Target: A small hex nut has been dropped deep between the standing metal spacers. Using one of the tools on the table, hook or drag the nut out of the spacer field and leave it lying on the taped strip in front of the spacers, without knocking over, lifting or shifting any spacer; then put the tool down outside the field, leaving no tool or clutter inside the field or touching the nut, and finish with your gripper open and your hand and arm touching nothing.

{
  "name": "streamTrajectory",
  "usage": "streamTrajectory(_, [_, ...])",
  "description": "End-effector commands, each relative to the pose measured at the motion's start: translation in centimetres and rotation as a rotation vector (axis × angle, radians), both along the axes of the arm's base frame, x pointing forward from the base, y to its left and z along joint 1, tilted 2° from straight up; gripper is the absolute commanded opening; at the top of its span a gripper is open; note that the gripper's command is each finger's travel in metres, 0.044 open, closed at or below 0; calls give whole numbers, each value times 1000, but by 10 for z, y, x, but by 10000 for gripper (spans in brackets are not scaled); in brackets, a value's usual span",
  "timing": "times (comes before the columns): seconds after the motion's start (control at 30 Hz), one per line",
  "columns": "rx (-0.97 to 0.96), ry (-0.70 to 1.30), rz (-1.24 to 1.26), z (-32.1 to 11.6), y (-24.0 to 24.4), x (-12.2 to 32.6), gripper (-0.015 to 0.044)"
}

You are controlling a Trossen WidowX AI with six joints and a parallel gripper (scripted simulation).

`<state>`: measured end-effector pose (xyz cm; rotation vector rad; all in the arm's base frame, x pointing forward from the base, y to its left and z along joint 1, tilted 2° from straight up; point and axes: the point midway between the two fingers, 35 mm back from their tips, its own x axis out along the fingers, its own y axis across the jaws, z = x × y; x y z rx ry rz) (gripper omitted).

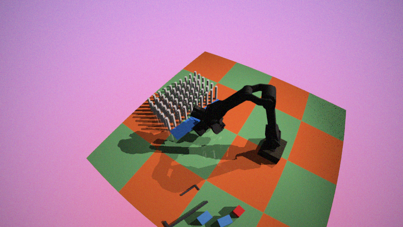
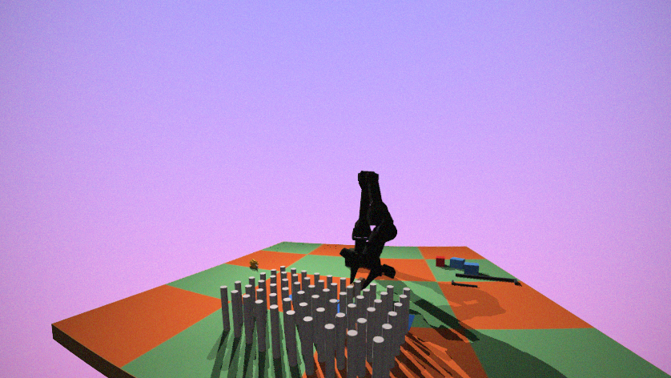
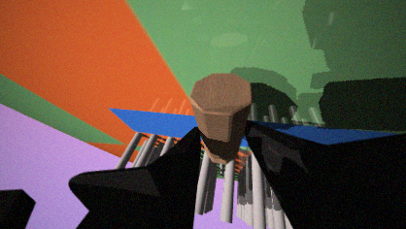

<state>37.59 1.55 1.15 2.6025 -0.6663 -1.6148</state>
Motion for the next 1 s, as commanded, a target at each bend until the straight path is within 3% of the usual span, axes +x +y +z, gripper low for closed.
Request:
streamTrajectory(0.0, [-1,-3,1,1,0,4,0])
streamTrajectory(0.97, [-2,-6,3,1,-4,21,0])
